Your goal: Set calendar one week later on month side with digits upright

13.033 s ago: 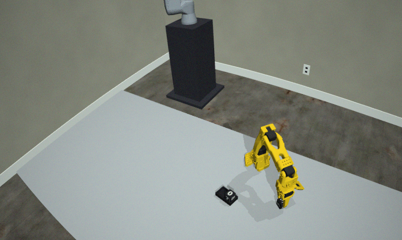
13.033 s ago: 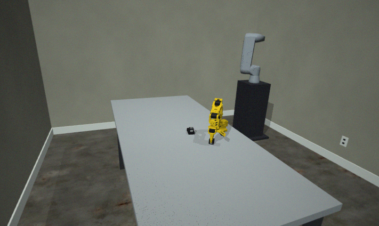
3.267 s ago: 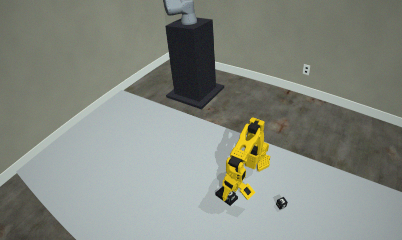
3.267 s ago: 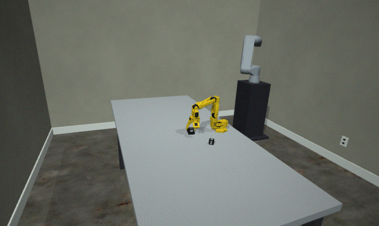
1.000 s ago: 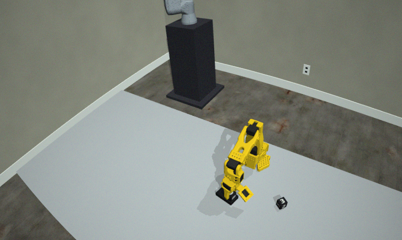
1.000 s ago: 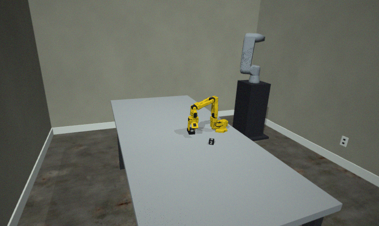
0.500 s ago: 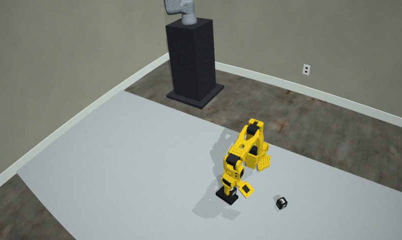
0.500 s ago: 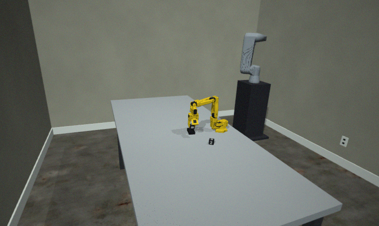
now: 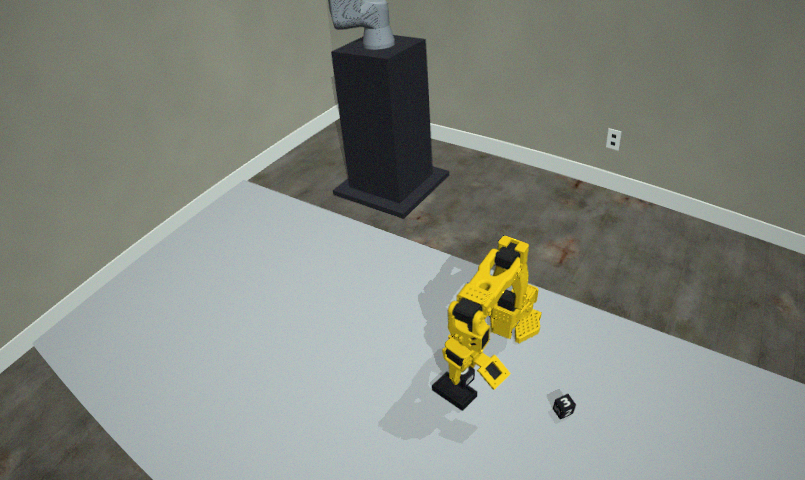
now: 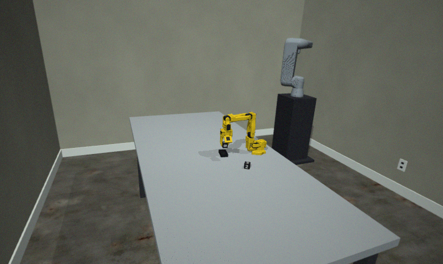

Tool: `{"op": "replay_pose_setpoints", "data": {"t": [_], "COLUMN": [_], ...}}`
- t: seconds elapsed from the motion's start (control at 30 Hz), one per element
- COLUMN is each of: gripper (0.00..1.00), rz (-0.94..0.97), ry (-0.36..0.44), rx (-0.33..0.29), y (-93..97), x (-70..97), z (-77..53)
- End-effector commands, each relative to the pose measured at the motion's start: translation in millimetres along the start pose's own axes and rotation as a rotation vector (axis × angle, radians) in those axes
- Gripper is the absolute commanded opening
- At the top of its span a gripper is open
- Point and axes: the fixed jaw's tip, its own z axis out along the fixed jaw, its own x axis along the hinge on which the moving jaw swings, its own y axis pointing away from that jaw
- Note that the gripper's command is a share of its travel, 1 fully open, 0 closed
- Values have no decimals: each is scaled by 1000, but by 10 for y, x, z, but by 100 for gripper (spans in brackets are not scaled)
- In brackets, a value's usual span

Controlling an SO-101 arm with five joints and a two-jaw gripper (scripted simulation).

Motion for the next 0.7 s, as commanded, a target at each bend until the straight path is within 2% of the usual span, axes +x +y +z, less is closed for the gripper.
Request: {"op": "replay_pose_setpoints", "data": {"t": [0.0, 0.2, 0.37, 0.43, 0.67], "gripper": [0, 0, 0, 0, 0], "rz": [6, 72, 196, 196, 447], "ry": [-15, -15, -16, -16, -17], "rx": [64, 64, 64, 64, 63], "y": [-61, -93, -130, -130, -116], "x": [4, 121, 351, 351, 825], "z": [-115, -101, -74, -74, -16]}}
